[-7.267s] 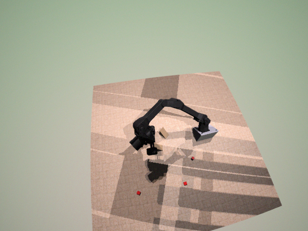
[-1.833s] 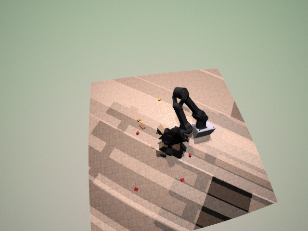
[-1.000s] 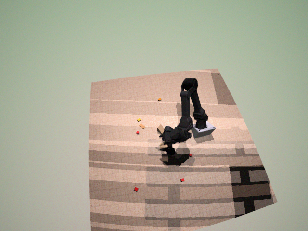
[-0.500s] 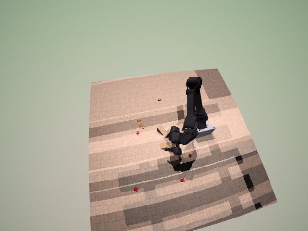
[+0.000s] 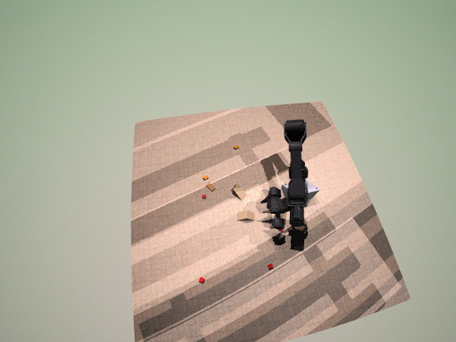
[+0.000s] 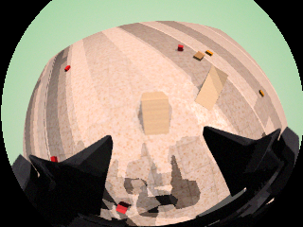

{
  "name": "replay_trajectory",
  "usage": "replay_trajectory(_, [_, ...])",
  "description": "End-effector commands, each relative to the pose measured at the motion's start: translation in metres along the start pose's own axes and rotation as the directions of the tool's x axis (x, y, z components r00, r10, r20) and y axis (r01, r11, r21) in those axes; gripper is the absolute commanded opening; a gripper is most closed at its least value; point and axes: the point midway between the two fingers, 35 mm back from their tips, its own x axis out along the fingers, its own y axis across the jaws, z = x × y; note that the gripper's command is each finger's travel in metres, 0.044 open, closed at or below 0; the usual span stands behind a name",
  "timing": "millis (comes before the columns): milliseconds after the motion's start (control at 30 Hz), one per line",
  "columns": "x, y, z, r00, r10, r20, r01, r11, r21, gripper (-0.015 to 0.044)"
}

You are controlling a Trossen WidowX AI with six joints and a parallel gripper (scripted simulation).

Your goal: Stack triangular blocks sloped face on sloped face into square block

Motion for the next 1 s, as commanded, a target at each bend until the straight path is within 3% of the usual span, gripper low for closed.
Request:
replay_trajectory(0, [0.005, 0.001, -0.006, 1.0, -0.001, -0.012, 0.001, 1.0, 0.0, 0.044])
replay_trajectory(500, [0.059, 0.018, -0.013, 0.998, 0.036, -0.047, -0.036, 0.999, 0.004, 0.044])
replay_trajectory(967, [0.099, -0.004, -0.004, 1.0, -0.01, -0.001, 0.01, 1.0, -0.001, 0.044])
